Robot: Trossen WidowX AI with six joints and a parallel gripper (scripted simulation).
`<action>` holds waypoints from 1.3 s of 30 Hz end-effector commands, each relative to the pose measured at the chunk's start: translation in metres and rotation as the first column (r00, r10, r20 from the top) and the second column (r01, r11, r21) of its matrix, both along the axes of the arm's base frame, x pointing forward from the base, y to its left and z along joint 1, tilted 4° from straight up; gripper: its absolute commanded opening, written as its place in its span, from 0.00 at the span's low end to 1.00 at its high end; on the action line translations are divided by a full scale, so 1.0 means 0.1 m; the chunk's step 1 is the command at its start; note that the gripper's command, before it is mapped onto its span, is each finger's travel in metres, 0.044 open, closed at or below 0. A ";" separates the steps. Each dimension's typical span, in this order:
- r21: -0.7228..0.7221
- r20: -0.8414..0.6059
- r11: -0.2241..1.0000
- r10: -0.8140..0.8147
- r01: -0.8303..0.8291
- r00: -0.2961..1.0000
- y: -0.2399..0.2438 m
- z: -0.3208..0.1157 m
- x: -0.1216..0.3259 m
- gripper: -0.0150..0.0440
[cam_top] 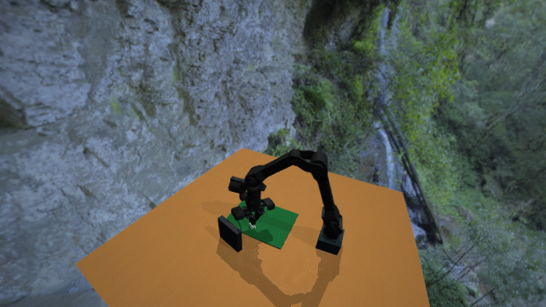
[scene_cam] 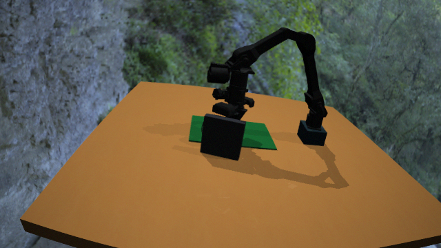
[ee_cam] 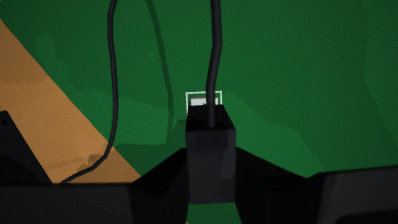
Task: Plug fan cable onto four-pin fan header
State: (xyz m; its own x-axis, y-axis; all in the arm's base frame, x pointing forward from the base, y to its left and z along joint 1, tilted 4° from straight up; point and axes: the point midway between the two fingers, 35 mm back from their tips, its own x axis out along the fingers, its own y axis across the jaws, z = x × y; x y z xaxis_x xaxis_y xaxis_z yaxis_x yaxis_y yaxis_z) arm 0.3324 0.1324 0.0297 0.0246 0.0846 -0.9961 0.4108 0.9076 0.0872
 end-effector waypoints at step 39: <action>0.000 0.000 1.000 0.004 -0.004 1.000 0.01 -0.17 0.00 0.43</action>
State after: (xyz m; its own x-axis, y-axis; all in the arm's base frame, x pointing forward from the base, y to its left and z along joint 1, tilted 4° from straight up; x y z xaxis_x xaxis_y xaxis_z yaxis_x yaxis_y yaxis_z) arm 0.3326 0.1338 0.0127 0.0240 0.0839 -0.9962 0.4075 0.9091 0.0864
